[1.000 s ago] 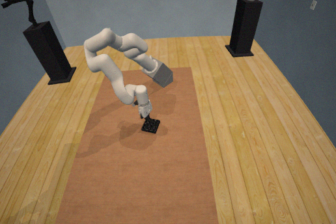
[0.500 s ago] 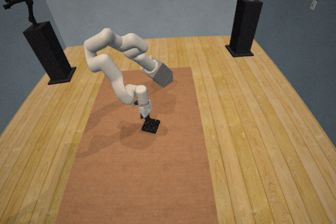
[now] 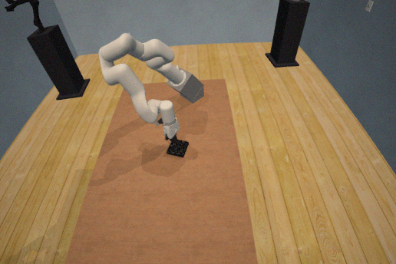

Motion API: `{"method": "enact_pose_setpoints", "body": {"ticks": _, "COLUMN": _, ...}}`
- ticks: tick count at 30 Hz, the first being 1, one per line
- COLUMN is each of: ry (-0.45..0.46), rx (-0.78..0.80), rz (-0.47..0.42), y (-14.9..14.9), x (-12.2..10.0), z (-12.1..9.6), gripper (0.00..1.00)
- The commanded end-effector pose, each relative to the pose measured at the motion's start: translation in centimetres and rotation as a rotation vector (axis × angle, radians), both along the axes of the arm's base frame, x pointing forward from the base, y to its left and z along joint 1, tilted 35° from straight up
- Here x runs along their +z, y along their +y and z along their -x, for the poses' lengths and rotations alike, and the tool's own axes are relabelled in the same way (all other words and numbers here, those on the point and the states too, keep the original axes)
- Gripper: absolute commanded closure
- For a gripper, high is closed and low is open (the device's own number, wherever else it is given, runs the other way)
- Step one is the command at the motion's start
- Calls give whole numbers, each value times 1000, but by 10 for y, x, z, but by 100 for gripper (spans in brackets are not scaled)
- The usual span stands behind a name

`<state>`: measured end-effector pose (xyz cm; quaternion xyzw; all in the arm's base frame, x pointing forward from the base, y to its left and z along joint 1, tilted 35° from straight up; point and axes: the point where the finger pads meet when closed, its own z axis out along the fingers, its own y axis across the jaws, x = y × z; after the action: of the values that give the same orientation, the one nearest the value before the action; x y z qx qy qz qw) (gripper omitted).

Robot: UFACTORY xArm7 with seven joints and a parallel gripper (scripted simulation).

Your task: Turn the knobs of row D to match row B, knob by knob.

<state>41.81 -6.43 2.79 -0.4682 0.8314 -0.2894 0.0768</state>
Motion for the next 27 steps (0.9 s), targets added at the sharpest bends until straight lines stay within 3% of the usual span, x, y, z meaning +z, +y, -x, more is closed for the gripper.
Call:
{"method": "enact_pose_setpoints", "body": {"ticks": 1, "ry": -2, "rx": 2, "rz": -1, "y": 1, "x": 1, "z": -1, "gripper": 81}}
{"method": "enact_pose_setpoints", "body": {"ticks": 13, "ry": -2, "rx": 2, "rz": -1, "y": 3, "x": 6, "z": 2, "gripper": 81}}
{"method": "enact_pose_setpoints", "body": {"ticks": 27, "ry": -2, "rx": 2, "rz": 0, "y": 15, "x": 30, "z": 13, "gripper": 81}}
